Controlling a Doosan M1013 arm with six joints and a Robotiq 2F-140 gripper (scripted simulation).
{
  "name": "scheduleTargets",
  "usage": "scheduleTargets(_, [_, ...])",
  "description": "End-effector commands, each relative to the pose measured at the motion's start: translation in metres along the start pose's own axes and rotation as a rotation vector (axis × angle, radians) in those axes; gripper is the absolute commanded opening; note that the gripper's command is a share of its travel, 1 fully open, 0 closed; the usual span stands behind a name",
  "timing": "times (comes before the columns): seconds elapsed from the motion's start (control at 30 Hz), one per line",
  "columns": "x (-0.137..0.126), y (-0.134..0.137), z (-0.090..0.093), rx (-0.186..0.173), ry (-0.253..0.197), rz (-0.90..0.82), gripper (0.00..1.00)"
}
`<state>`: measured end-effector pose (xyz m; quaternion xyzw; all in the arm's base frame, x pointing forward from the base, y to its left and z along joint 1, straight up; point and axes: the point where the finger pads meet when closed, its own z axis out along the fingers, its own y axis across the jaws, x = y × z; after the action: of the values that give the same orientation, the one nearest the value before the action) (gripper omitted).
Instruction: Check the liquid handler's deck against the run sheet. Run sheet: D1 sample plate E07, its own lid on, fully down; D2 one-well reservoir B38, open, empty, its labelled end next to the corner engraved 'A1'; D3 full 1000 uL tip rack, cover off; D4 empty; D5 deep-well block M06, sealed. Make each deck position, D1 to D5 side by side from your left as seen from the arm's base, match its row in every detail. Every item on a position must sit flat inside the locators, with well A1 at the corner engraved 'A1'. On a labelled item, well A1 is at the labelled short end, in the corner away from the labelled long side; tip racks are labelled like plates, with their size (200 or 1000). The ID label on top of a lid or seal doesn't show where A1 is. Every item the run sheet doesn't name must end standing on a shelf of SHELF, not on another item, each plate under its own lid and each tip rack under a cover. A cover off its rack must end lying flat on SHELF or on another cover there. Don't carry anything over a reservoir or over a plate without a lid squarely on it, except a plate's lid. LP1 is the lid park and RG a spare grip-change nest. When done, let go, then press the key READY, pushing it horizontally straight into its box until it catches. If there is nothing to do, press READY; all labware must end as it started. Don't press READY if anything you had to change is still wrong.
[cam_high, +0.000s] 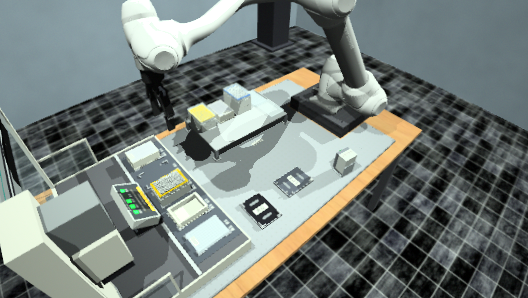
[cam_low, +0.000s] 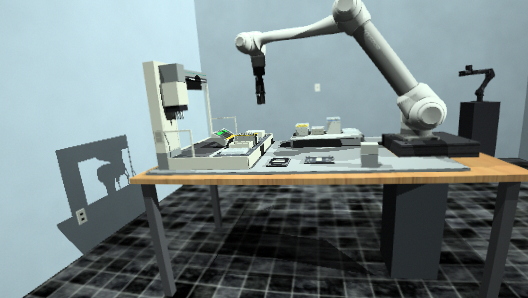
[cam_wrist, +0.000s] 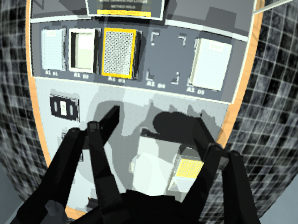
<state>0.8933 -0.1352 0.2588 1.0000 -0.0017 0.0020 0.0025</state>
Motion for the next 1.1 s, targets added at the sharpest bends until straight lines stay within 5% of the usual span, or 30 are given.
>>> scheduleTargets(0.0, [0.007,0.010,-0.002,0.000,0.002,0.000,0.79])
scheduleTargets(1.07, [0.085,0.127,-0.002,0.000,0.002,0.000,0.79])
